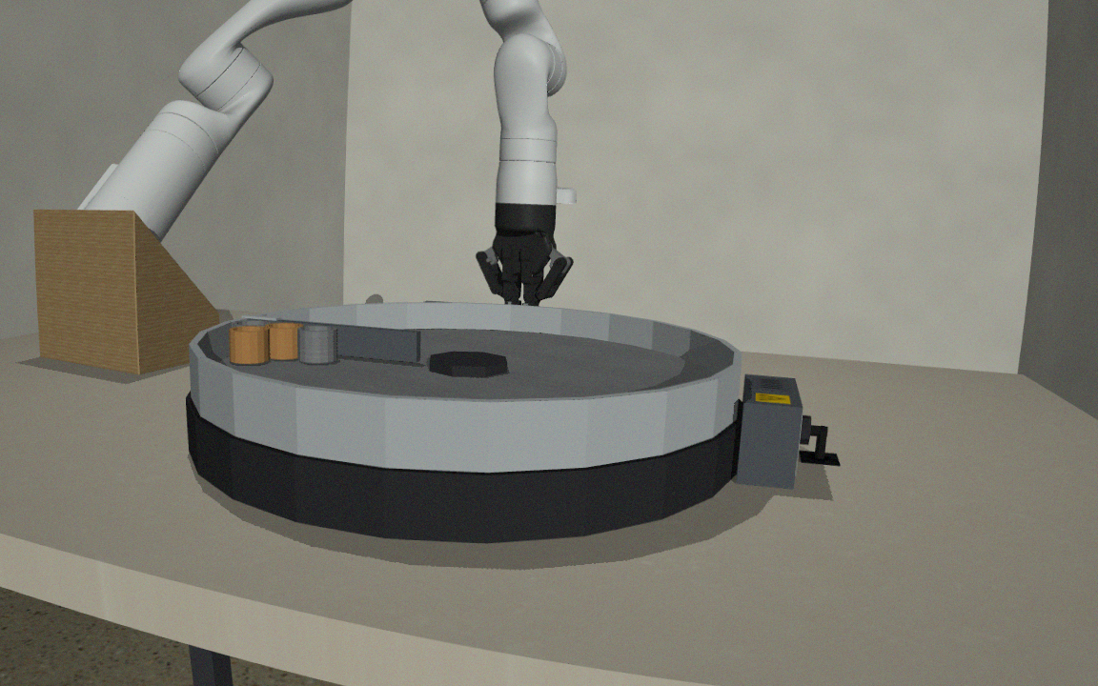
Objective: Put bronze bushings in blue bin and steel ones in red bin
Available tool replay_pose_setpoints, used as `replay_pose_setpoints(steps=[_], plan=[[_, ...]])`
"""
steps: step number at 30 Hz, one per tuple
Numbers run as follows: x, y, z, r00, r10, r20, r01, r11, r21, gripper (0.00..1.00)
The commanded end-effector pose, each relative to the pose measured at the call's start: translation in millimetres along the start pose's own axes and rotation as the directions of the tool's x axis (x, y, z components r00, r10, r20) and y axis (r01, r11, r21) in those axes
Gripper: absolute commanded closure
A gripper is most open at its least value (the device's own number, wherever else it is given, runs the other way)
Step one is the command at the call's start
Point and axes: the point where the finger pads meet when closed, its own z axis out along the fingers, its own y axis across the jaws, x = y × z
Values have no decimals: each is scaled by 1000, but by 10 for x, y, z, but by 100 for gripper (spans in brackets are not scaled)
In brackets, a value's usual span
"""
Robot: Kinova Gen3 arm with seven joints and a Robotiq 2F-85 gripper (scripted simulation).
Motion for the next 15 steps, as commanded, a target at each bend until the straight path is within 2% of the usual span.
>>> replay_pose_setpoints(steps=[1,15], plan=[[-2,14,-21,1000,1,0,-1,1000,-4,84],[-2,15,-51,1000,1,0,-1,1000,-4,84]])
